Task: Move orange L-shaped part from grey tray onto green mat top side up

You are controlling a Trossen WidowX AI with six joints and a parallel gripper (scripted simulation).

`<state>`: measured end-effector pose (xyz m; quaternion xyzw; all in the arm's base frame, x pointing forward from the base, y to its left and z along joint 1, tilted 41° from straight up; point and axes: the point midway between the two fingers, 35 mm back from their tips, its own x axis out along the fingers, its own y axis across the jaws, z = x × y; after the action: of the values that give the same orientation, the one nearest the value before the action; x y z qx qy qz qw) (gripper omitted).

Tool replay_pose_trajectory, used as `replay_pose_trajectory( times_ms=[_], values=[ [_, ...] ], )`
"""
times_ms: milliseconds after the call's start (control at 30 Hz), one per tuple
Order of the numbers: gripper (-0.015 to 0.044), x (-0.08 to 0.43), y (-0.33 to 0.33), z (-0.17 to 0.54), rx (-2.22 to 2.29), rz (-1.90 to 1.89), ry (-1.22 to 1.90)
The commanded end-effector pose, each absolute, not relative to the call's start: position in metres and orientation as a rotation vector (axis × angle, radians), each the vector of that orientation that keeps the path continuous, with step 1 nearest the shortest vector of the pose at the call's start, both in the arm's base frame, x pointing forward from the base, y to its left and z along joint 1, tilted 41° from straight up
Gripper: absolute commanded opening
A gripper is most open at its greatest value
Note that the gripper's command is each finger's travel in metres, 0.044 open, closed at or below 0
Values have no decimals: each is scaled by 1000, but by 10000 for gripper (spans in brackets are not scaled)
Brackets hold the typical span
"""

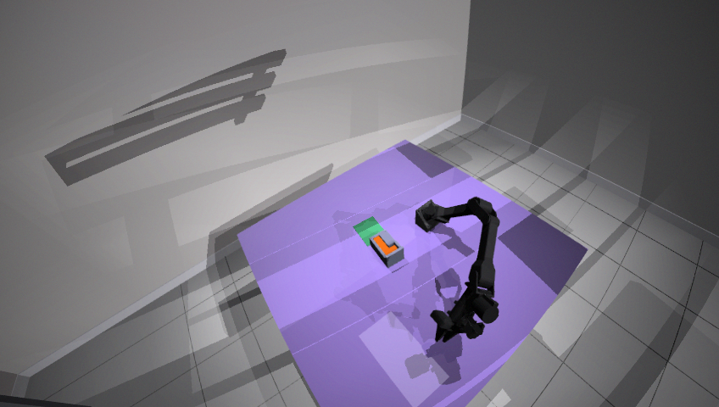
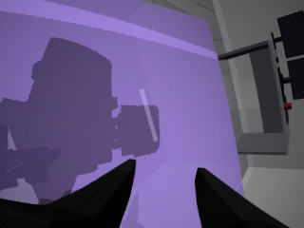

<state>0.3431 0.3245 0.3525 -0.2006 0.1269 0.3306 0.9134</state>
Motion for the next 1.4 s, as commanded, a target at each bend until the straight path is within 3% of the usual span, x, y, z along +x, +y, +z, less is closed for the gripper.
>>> replay_pose_trajectory(
  times_ms=[0, 300, 700, 967, 1367],
  values=[
    [180, 371, 281, 301, -462, 657, 448],
    [180, 381, 144, 183, -336, 615, 1002],
    [180, 285, 5, 120, 496, 546, 1555],
    [180, 280, 2, 119, 559, 540, 1567],
    [180, 276, 48, 65, 561, 543, 1565]
  ],
)
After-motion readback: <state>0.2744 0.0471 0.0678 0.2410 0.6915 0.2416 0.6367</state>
